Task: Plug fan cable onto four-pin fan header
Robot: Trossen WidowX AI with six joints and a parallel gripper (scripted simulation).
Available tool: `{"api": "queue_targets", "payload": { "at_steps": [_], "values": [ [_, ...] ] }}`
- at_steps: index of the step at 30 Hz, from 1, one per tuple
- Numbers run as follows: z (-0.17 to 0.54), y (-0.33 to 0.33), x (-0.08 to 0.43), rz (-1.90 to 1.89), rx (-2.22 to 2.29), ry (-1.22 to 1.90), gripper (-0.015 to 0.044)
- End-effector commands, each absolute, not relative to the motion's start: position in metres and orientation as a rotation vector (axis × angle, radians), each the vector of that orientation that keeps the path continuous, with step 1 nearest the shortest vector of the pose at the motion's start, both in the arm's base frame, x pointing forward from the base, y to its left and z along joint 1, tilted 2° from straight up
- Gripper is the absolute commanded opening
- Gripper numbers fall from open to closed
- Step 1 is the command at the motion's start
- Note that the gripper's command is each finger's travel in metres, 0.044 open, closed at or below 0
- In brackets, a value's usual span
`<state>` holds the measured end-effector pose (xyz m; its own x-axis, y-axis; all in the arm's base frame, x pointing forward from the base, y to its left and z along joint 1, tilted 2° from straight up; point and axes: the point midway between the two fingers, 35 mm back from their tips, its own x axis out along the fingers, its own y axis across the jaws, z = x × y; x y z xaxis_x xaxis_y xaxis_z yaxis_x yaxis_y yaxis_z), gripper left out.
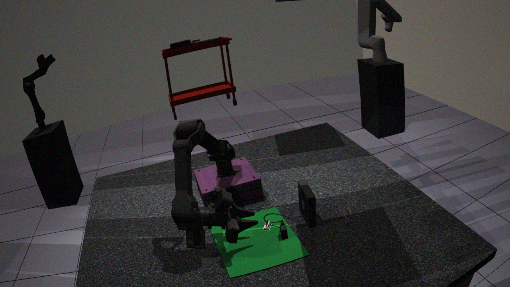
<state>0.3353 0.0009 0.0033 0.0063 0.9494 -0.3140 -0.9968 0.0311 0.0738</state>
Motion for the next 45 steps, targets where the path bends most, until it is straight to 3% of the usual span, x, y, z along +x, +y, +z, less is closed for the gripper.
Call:
{"api": "queue_targets", "payload": {
  "at_steps": [1, 22, 45],
  "values": [
    [0.003, 0.008, 0.330, 1.592, -0.226, 0.393, 0.0205],
    [-0.007, 0.027, 0.315, 1.651, -0.561, 0.932, 0.0205],
    [0.012, 0.029, 0.342, 1.160, -0.986, 1.311, 0.0205]
  ]
}}
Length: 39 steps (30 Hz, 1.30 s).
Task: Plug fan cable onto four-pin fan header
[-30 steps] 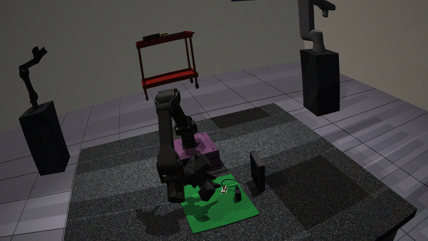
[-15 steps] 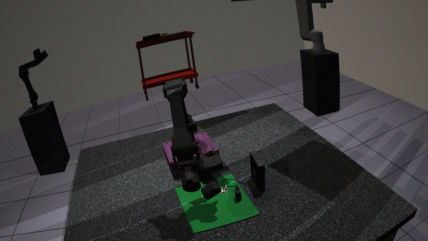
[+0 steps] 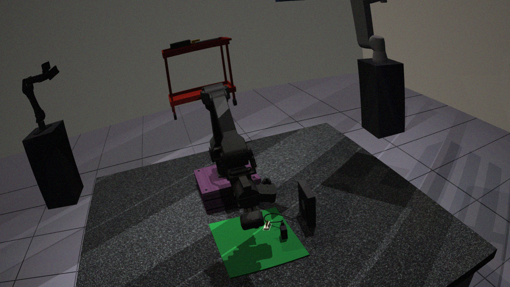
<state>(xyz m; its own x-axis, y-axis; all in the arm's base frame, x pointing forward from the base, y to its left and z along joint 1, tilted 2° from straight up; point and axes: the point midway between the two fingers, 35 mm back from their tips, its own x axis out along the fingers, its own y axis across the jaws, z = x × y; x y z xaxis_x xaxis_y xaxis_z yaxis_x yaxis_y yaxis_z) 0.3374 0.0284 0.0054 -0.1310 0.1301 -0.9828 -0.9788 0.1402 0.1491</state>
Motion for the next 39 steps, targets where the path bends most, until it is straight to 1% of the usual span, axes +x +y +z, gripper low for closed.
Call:
{"api": "queue_targets", "payload": {
  "at_steps": [1, 5, 6, 7, 12, 16, 22, 29, 39],
  "values": [
    [0.014, 0.029, 0.344, 1.129, -1.001, 1.317, 0.0205],
    [0.021, 0.030, 0.350, 1.021, -1.044, 1.330, 0.0205],
    [0.014, 0.030, 0.346, 1.106, -1.013, 1.321, 0.0205],
    [0.014, 0.030, 0.346, 1.106, -1.013, 1.321, 0.0205],
    [0.018, 0.033, 0.348, 1.057, -0.976, 1.348, 0.0336],
    [0.036, 0.049, 0.356, 0.800, -0.750, 1.459, 0.0440],
    [0.067, 0.077, 0.366, 0.389, -0.380, 1.559, 0.0440],
    [0.102, 0.109, 0.369, -0.074, 0.052, 1.573, 0.0440],
    [0.105, 0.112, 0.368, -0.118, 0.093, 1.570, 0.0440]
  ]
}}
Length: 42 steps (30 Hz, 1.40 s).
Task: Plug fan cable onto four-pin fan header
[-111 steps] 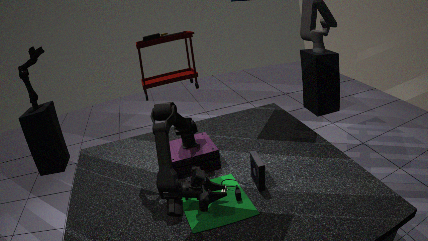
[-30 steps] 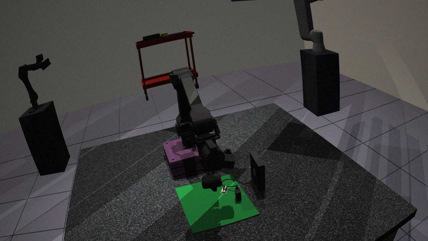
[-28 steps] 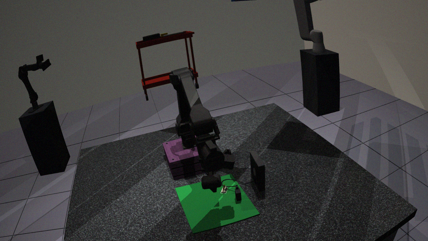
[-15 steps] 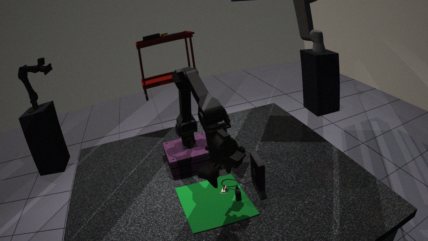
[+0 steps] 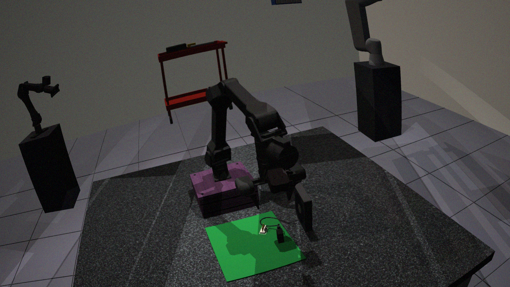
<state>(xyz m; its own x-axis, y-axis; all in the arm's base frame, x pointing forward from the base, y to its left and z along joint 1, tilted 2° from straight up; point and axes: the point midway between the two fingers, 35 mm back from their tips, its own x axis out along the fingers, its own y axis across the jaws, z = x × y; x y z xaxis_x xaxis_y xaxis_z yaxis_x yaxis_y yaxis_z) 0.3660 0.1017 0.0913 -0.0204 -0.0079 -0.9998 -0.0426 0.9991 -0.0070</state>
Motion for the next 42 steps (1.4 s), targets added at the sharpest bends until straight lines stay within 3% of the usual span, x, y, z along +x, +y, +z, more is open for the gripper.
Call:
{"api": "queue_targets", "payload": {
  "at_steps": [1, 9, 17, 42],
  "values": [
    [0.105, 0.112, 0.368, -0.118, 0.093, 1.570, 0.0440],
    [0.097, 0.112, 0.370, -0.118, 0.093, 1.570, 0.0440],
    [0.007, 0.110, 0.368, -0.118, 0.093, 1.570, 0.0440],
    [-0.025, 0.110, 0.369, -0.118, 0.093, 1.570, 0.0440]
  ]
}}
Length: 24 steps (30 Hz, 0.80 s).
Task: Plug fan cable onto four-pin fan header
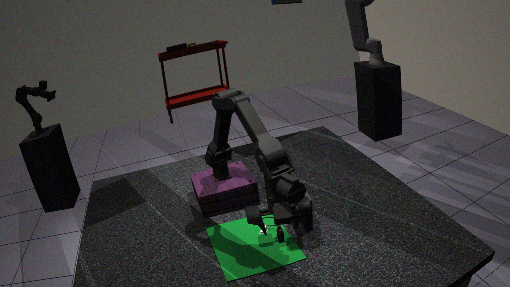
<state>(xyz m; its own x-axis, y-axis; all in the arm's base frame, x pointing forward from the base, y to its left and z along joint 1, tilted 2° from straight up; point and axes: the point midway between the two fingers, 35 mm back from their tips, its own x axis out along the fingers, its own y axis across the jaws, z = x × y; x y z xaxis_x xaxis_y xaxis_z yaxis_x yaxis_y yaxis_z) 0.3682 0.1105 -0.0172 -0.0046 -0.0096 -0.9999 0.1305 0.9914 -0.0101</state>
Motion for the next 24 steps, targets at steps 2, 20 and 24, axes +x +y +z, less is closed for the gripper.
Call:
{"api": "queue_targets", "payload": {
  "at_steps": [2, 20, 24],
  "values": [
    [-0.028, 0.110, 0.368, -0.118, 0.093, 1.570, 0.0440],
    [-0.045, 0.109, 0.367, -0.118, 0.093, 1.570, 0.0440],
    [-0.045, 0.109, 0.367, -0.118, 0.093, 1.570, 0.0440]
  ]
}}
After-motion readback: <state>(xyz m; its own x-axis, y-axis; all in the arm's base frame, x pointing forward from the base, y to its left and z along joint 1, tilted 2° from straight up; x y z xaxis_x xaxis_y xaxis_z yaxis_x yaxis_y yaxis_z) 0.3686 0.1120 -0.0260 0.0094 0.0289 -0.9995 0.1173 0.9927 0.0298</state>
